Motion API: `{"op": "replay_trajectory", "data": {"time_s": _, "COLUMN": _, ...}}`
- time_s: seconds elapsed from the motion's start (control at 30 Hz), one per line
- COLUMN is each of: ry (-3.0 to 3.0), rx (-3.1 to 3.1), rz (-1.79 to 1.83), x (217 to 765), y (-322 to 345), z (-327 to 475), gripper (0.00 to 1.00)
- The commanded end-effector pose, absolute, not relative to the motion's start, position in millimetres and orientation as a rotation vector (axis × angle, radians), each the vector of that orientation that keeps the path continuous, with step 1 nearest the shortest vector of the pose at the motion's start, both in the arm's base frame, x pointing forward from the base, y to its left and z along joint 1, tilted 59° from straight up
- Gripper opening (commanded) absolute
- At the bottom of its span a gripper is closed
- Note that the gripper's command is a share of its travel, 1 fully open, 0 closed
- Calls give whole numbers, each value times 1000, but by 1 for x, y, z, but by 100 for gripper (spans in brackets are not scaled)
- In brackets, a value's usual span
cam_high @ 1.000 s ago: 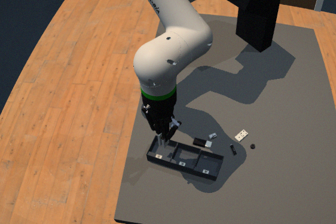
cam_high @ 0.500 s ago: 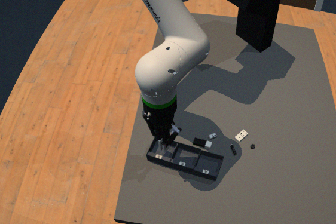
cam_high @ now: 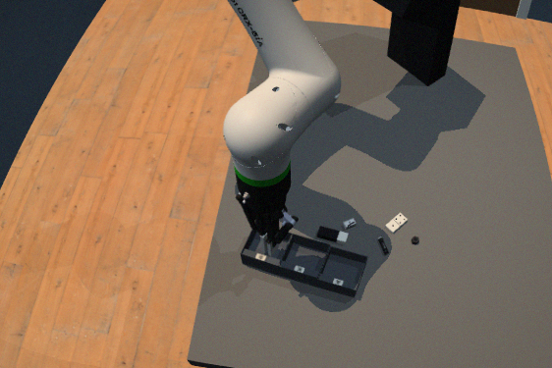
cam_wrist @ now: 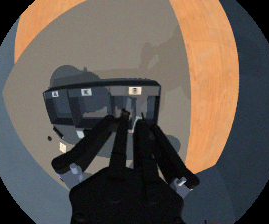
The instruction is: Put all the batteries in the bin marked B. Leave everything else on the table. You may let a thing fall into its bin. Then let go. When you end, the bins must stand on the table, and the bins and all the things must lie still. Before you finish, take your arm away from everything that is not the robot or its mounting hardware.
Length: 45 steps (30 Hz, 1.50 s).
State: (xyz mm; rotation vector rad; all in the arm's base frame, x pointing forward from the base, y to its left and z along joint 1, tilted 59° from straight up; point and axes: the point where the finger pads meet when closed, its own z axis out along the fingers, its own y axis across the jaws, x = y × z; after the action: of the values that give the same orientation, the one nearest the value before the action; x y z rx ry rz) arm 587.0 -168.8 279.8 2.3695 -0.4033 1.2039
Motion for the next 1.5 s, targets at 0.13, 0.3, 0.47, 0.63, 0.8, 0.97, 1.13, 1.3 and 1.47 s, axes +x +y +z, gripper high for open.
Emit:
{"op": "replay_trajectory", "data": {"time_s": 0.13, "ry": -403, "rx": 2369, "rz": 1204, "x": 587, "y": -169, "z": 280, "gripper": 5}}
{"op": "replay_trajectory", "data": {"time_s": 0.3, "ry": -403, "rx": 2369, "rz": 1204, "x": 587, "y": -169, "z": 280, "gripper": 5}}
{"op": "replay_trajectory", "data": {"time_s": 0.47, "ry": -403, "rx": 2369, "rz": 1204, "x": 587, "y": -169, "z": 280, "gripper": 5}}
{"op": "replay_trajectory", "data": {"time_s": 0.63, "ry": -403, "rx": 2369, "rz": 1204, "x": 587, "y": -169, "z": 280, "gripper": 5}}
{"op": "replay_trajectory", "data": {"time_s": 0.8, "ry": -403, "rx": 2369, "rz": 1204, "x": 587, "y": -169, "z": 280, "gripper": 5}}
{"op": "replay_trajectory", "data": {"time_s": 0.97, "ry": -403, "rx": 2369, "rz": 1204, "x": 587, "y": -169, "z": 280, "gripper": 5}}
{"op": "replay_trajectory", "data": {"time_s": 1.13, "ry": -403, "rx": 2369, "rz": 1204, "x": 587, "y": -169, "z": 280, "gripper": 5}}
{"op": "replay_trajectory", "data": {"time_s": 1.3, "ry": -403, "rx": 2369, "rz": 1204, "x": 585, "y": -167, "z": 281, "gripper": 5}}
{"op": "replay_trajectory", "data": {"time_s": 1.47, "ry": -403, "rx": 2369, "rz": 1204, "x": 581, "y": -164, "z": 285, "gripper": 5}}
